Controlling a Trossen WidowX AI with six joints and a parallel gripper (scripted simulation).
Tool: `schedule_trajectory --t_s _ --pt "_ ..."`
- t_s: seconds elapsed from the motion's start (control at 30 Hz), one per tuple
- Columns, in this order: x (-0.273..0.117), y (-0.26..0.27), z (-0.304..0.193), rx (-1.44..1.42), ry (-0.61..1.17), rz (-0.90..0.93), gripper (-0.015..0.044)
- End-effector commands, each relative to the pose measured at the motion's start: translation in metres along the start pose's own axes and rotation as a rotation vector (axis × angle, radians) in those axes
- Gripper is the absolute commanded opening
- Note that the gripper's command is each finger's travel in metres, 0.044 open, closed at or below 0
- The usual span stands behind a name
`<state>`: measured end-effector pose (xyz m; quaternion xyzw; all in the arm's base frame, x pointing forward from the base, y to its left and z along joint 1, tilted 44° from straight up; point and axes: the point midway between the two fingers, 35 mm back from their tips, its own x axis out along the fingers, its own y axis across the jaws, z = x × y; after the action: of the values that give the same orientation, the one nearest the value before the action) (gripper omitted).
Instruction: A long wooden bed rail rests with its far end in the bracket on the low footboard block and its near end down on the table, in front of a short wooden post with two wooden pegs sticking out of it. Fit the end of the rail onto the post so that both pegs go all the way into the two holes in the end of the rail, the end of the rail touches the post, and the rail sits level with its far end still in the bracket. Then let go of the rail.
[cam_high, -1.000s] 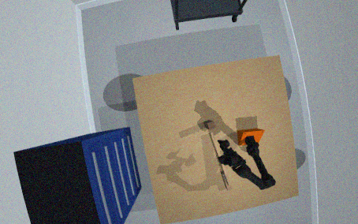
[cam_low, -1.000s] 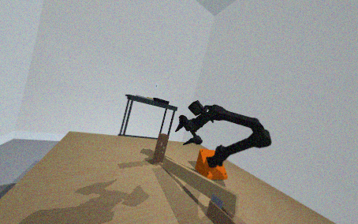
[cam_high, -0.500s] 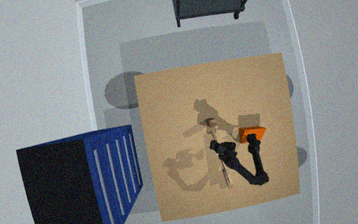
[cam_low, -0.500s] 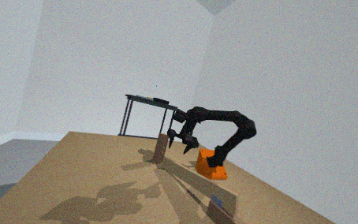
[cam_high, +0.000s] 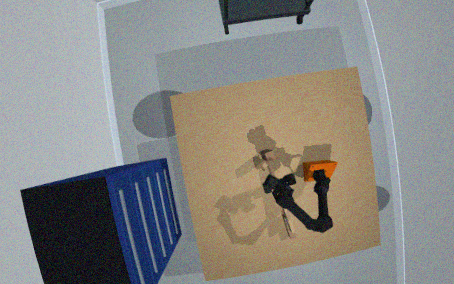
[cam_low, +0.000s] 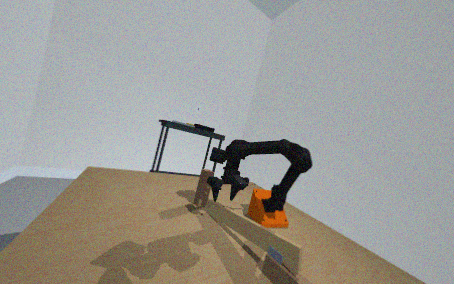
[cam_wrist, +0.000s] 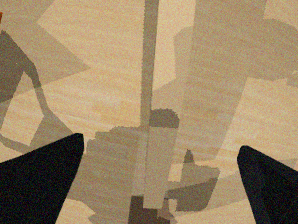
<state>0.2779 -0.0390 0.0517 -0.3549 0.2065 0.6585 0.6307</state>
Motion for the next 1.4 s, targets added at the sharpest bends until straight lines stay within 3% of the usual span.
schedule_trajectory --t_s 0.0,1.37 --pt "0.001 -0.001 0.001 -0.015 -0.007 -0.001 0.0440" --pt "0.067 -0.001 0.002 -0.016 -0.009 -0.002 0.0440"
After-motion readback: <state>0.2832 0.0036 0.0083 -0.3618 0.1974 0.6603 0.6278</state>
